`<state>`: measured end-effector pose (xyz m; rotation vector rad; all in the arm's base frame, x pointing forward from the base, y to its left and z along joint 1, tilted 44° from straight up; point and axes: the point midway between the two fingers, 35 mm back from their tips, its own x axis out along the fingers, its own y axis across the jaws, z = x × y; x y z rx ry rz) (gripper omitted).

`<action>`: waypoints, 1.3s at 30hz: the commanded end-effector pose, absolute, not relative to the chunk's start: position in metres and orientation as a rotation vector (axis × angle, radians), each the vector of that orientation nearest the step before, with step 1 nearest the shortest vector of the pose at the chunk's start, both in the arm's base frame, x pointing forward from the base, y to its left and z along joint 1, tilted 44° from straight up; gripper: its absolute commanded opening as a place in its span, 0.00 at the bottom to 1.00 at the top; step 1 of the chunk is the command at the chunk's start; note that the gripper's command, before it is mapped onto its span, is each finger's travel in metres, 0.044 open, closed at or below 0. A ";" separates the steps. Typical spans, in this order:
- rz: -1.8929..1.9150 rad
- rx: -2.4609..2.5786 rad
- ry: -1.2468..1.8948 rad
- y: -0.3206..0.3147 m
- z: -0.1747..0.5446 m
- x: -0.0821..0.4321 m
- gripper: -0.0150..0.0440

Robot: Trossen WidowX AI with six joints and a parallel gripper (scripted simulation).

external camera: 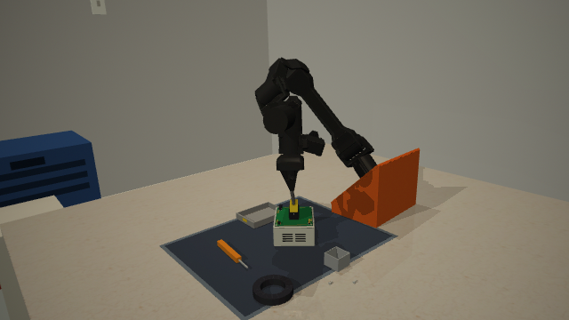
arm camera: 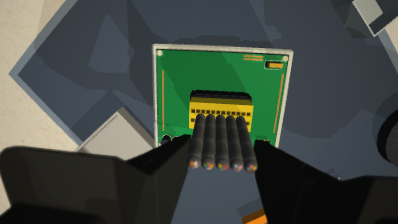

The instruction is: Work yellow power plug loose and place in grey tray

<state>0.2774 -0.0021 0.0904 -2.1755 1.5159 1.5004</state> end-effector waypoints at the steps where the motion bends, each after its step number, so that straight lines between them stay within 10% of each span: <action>1: 1.485 -2.225 1.397 0.006 0.104 0.270 0.25; 27: 1.524 -2.168 1.580 -0.001 0.086 0.278 0.25; 39: 1.524 -2.168 1.580 -0.001 0.086 0.278 0.68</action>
